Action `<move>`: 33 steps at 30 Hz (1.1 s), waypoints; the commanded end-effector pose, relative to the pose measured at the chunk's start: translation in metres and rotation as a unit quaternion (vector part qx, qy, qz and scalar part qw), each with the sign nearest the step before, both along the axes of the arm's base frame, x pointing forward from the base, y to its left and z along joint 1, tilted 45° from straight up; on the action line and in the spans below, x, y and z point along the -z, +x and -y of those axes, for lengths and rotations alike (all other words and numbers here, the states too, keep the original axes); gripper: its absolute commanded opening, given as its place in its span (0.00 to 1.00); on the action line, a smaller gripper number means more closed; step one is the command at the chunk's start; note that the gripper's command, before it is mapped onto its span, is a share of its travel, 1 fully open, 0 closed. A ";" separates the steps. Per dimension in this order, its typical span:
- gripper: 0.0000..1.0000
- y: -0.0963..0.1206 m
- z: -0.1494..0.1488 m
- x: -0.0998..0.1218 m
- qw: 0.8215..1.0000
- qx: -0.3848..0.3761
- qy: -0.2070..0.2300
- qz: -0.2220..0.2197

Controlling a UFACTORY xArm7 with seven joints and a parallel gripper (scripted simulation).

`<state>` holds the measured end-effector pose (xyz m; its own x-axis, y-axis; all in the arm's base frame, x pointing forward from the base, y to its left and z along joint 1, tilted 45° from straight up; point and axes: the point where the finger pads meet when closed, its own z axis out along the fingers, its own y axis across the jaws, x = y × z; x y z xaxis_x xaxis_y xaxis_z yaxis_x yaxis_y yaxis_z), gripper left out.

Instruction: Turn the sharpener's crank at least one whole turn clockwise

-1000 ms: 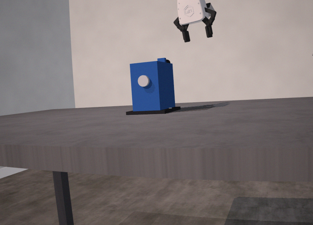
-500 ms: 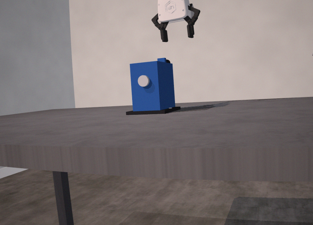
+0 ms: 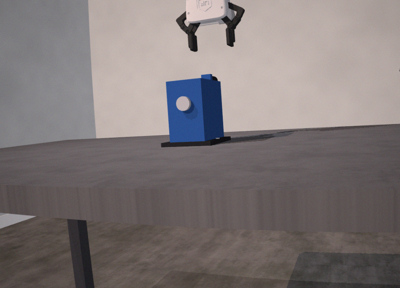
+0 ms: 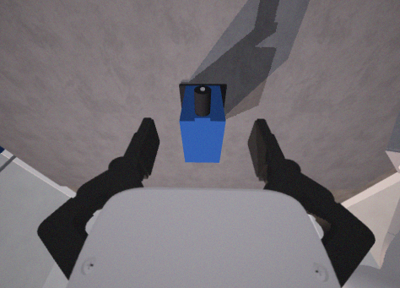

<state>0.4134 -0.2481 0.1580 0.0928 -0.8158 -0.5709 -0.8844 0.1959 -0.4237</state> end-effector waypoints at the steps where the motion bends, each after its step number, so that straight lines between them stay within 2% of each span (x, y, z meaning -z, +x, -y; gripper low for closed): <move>1: 1.00 0.000 0.000 -0.003 1.000 0.001 -0.001 0.002; 2: 1.00 0.000 0.000 -0.003 1.000 0.001 -0.001 0.002; 3: 0.00 0.000 0.000 -0.003 1.000 0.001 -0.001 0.002; 33: 0.00 0.000 0.000 -0.003 1.000 0.001 -0.001 0.002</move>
<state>0.4134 -0.2465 0.1592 0.0955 -0.8156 -0.5707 -0.8840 0.1941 -0.4254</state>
